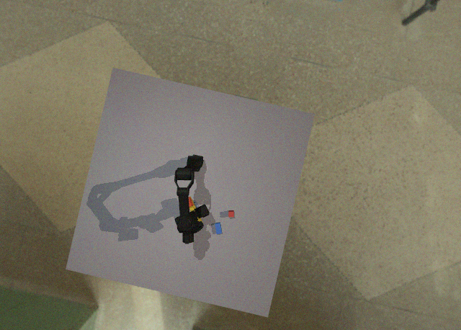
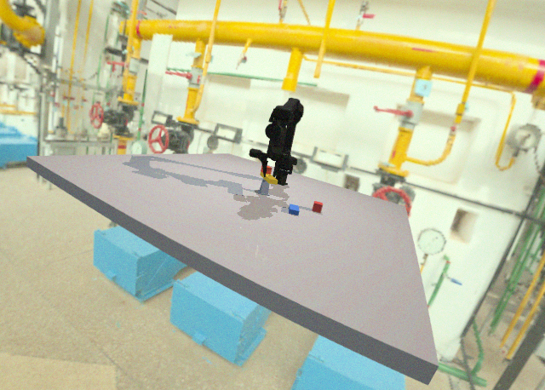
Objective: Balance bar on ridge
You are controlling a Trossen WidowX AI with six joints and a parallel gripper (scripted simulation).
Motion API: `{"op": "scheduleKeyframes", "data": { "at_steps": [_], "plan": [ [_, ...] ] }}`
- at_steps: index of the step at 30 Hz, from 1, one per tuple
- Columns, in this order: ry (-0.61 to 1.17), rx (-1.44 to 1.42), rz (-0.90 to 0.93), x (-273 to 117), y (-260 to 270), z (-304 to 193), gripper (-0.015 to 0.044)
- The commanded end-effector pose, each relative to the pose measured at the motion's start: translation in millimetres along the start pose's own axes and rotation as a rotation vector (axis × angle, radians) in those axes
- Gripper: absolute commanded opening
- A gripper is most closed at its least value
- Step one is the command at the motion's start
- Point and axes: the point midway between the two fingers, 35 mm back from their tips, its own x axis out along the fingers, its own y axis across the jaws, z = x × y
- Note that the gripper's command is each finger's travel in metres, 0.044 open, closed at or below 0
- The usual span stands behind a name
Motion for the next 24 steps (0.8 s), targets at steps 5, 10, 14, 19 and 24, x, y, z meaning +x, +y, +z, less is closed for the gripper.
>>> {"op": "scheduleKeyframes", "data": {
  "at_steps": [5,10,14,19,24],
  "plan": [
    [0.003,0.002,-0.003,1.5,-0.6,-0.4,0.0000],
    [0.003,0.002,-0.003,1.9,-0.6,-0.4,0.0000],
    [0.003,0.002,-0.003,2.2,-0.6,-0.4,0.0000],
    [0.003,0.002,-0.003,2.7,-0.7,-0.4,0.0000],
    [0.003,0.002,-0.003,3.1,-0.7,-0.4,0.0000]
  ]
}}
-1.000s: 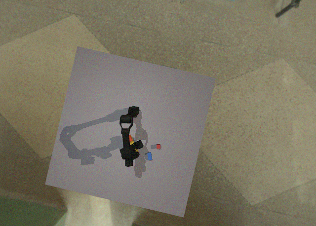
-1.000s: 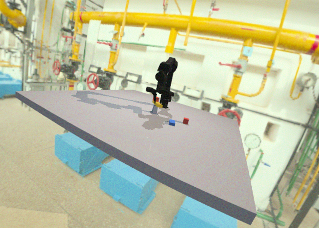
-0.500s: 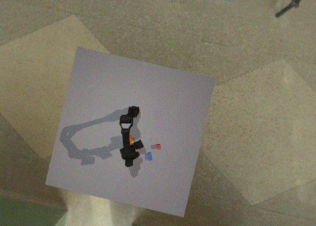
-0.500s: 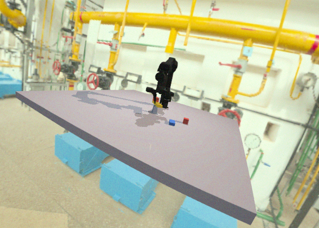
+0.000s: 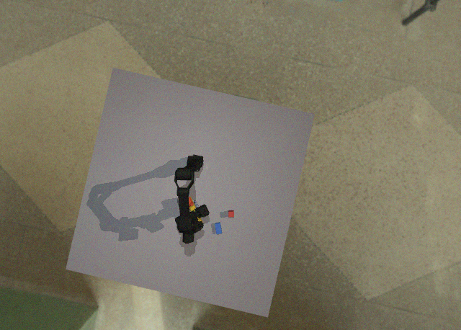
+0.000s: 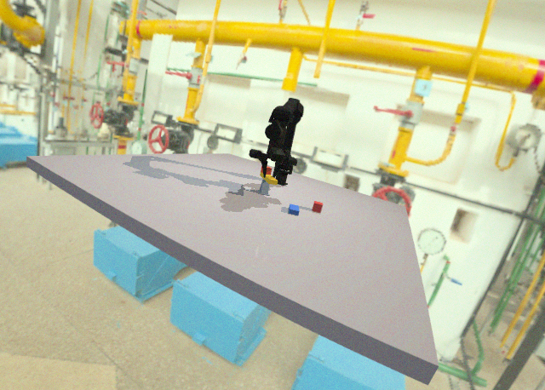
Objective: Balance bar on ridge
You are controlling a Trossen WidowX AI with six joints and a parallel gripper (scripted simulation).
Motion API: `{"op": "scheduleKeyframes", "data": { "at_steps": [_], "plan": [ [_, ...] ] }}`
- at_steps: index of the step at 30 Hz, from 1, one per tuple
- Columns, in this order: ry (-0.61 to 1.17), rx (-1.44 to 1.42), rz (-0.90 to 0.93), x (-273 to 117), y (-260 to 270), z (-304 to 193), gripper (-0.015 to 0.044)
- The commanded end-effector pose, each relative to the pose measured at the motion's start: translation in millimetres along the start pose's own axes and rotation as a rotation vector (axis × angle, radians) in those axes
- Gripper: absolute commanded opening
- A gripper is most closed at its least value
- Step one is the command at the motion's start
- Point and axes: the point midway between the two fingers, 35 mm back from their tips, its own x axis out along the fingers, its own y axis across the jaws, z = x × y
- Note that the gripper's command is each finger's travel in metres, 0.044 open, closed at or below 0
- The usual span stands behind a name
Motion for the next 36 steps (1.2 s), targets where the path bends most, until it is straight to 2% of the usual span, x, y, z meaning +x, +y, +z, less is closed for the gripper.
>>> {"op": "scheduleKeyframes", "data": {
  "at_steps": [1,36],
  "plan": [
    [0.003,0.002,-0.003,1.2,-0.6,-0.3,0.0000],
    [0.003,0.002,-0.003,4.1,-0.5,-0.6,0.0000]
  ]
}}
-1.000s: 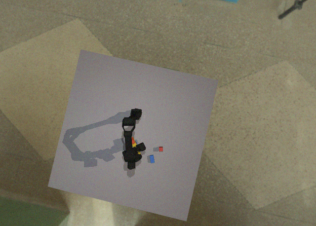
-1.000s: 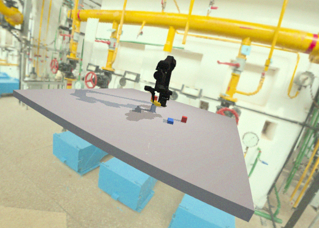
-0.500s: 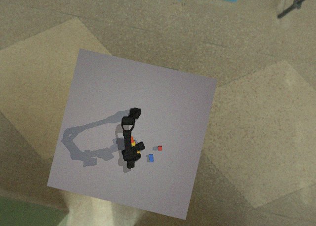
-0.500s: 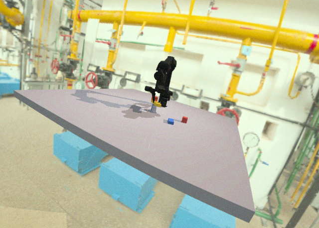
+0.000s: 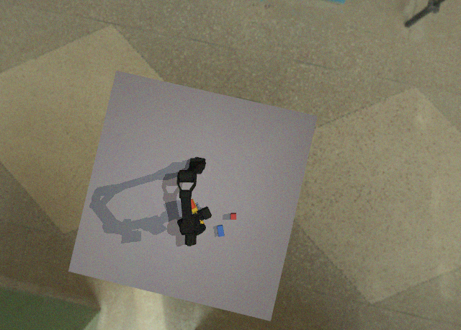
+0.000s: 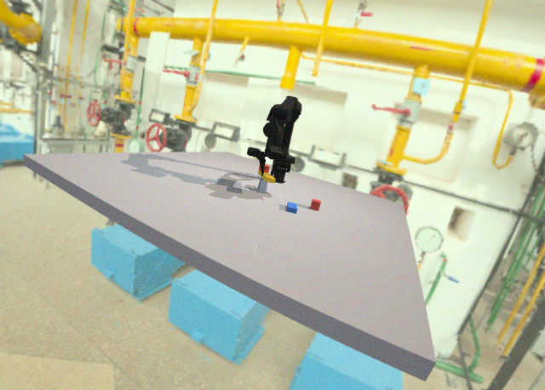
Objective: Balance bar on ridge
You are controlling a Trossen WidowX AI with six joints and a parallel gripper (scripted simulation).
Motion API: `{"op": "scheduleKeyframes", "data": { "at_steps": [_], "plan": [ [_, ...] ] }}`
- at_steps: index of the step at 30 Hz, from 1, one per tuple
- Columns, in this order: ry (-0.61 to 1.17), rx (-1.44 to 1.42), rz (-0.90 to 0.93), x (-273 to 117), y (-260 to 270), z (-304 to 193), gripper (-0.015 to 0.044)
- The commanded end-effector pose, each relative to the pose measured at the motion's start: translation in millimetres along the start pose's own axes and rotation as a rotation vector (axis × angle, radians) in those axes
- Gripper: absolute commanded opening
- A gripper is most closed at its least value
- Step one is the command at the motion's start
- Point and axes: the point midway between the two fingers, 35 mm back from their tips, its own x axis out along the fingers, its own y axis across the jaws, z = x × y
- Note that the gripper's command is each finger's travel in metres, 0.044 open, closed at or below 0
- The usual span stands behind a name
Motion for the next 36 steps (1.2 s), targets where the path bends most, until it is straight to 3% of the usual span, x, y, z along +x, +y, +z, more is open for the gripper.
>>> {"op": "scheduleKeyframes", "data": {
  "at_steps": [1,36],
  "plan": [
    [0.003,0.002,-0.001,2.1,-0.3,-0.4,0.0000],
    [0.003,0.002,-0.001,5.0,-0.1,-0.1,0.0000]
  ]
}}
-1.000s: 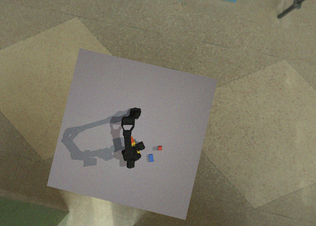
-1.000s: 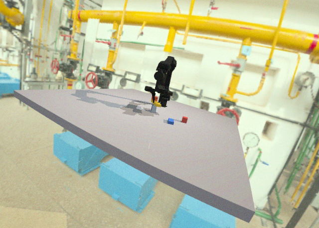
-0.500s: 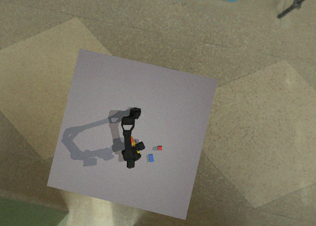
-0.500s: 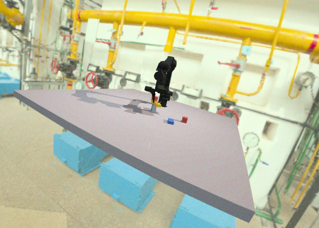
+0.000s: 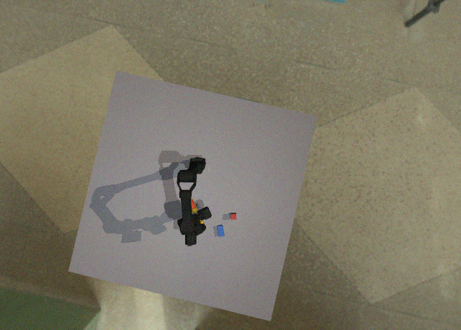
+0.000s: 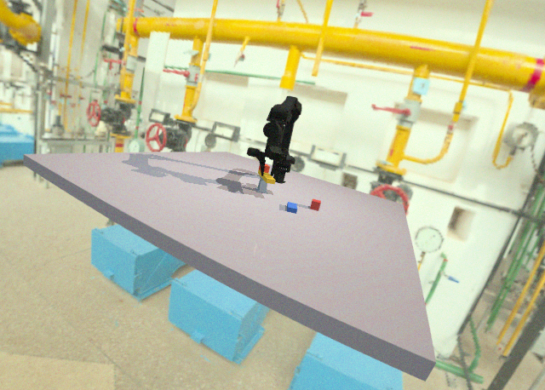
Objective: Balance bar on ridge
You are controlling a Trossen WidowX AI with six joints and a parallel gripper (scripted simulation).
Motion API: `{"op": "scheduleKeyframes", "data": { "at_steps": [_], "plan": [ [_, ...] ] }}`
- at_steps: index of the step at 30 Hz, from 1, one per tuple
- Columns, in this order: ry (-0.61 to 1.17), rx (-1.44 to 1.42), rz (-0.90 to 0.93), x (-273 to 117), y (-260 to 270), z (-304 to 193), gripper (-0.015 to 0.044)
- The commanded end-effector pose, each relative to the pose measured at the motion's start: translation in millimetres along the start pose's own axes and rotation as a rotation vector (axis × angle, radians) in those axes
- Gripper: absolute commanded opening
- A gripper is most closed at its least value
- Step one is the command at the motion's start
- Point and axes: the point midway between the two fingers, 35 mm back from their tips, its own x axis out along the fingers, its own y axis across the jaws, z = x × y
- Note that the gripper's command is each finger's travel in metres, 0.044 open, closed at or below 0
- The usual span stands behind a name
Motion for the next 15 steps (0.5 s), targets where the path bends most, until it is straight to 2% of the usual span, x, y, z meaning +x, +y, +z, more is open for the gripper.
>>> {"op": "scheduleKeyframes", "data": {
  "at_steps": [1,15],
  "plan": [
    [0.006,0.003,0.001,3.4,-0.1,-0.5,0.0000],
    [0.006,0.003,0.001,0.6,0.0,-0.3,0.0000]
  ]
}}
